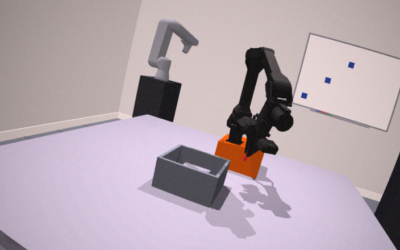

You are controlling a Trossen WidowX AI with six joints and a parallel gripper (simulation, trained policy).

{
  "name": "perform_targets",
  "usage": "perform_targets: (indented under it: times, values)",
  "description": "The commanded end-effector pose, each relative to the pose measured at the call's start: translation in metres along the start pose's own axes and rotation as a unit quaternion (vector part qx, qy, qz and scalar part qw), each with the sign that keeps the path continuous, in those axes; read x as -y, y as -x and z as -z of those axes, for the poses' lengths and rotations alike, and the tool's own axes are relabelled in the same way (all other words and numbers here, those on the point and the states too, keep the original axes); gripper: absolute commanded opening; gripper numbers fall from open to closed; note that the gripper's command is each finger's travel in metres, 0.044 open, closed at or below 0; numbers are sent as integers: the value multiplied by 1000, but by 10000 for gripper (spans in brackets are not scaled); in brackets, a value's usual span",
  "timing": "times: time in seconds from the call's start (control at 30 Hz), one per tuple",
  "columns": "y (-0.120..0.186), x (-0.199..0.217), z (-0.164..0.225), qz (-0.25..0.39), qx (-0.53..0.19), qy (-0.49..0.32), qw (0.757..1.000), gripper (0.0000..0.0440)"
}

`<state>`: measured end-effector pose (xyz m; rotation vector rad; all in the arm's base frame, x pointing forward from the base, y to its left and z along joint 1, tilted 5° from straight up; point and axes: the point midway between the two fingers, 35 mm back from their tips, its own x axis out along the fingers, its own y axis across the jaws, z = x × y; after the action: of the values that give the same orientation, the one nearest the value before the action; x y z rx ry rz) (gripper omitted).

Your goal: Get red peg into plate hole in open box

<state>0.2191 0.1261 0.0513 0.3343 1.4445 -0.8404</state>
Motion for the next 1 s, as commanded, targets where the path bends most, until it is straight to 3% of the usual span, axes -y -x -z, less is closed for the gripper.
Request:
perform_targets:
  times: [0.0,0.5,0.97]
  values:
    - [7,-2,-12,-6,6,-15,1000,0]
    - [11,-5,-88,-31,15,-87,996,0]
    - [-13,-1,-157,-50,1,-102,994,0]
